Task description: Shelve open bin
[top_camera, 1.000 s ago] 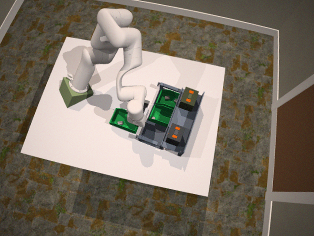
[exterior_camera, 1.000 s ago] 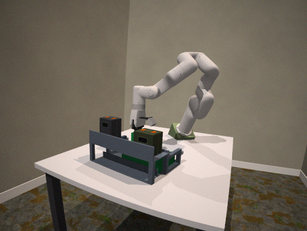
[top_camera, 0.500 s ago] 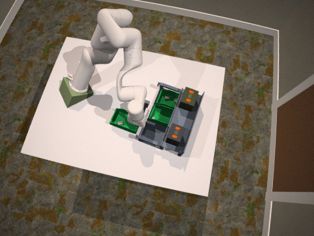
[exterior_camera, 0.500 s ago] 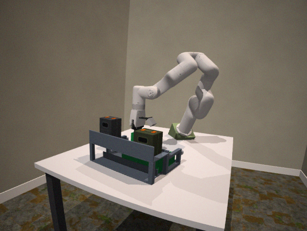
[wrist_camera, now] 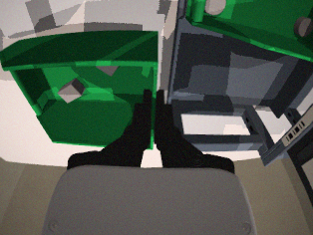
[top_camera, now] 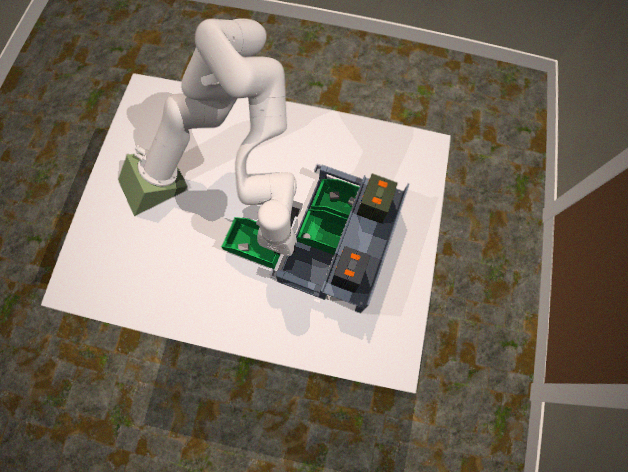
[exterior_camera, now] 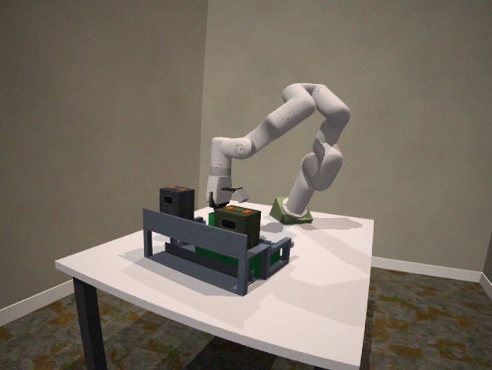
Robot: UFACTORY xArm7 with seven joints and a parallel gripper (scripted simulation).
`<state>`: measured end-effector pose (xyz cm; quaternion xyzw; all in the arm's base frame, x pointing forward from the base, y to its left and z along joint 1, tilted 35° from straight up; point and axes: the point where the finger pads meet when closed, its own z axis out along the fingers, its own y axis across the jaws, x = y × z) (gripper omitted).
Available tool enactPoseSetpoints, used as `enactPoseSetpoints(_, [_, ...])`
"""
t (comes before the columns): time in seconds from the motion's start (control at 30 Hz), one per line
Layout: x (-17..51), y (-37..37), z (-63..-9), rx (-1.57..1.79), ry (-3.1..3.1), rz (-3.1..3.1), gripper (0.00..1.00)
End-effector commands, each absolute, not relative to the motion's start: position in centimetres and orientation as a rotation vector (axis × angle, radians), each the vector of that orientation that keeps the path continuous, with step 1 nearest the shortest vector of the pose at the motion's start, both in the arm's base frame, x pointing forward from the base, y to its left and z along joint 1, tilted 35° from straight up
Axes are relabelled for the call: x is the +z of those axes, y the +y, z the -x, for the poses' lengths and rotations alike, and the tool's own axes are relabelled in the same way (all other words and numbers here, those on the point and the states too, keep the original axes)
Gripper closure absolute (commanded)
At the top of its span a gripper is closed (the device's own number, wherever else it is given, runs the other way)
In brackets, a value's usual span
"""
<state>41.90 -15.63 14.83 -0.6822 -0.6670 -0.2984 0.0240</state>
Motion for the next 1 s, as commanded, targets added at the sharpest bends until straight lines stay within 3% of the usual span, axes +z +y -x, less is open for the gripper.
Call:
enactPoseSetpoints(0.0, [15.2, -15.9, -42.5, -0.925, -2.065, 2.116, 1.0])
enactPoseSetpoints(0.97, [15.7, -16.0, -43.8, -0.925, -2.066, 2.116, 1.0])
